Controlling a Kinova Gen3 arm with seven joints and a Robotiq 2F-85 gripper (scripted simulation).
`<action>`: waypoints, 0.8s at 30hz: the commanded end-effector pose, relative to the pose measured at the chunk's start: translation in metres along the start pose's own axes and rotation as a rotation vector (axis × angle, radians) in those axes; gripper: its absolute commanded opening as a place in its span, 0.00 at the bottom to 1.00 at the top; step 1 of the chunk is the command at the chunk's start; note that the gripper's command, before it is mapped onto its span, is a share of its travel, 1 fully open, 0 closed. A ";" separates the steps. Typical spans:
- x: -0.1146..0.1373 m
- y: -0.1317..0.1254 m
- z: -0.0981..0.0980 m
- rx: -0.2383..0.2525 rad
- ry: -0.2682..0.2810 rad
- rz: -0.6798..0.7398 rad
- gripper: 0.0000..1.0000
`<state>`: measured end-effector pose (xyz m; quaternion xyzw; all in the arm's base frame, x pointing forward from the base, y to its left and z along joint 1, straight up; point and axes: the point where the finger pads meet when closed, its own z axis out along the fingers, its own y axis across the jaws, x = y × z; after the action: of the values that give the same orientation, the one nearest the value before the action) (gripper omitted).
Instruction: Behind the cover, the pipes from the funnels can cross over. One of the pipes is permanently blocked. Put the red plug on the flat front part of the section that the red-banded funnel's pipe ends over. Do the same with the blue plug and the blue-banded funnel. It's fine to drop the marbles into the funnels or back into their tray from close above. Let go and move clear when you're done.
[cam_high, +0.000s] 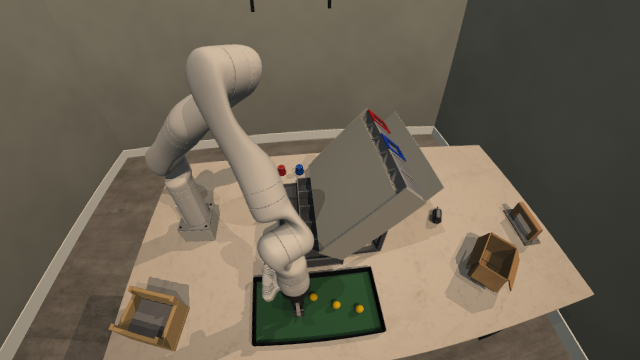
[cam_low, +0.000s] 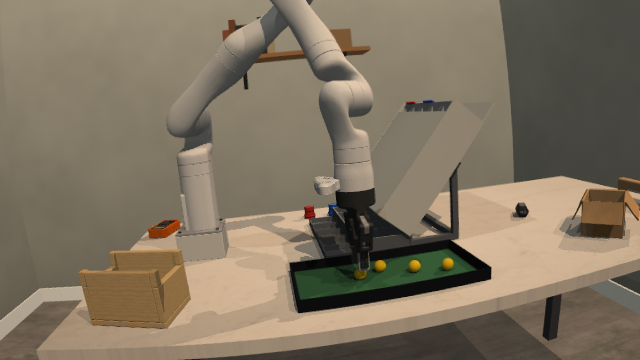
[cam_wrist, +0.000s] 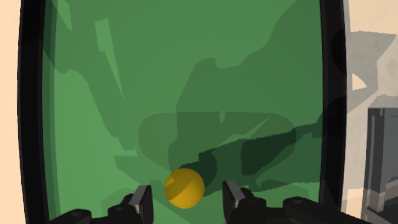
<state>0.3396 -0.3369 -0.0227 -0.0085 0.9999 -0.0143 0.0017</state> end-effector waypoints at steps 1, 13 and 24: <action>0.004 -0.001 0.001 0.001 -0.001 0.000 0.50; 0.004 -0.001 0.001 0.001 -0.001 0.000 0.50; 0.003 0.001 0.000 -0.001 0.001 0.006 0.50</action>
<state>0.3354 -0.3367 -0.0242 -0.0058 0.9999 -0.0133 0.0006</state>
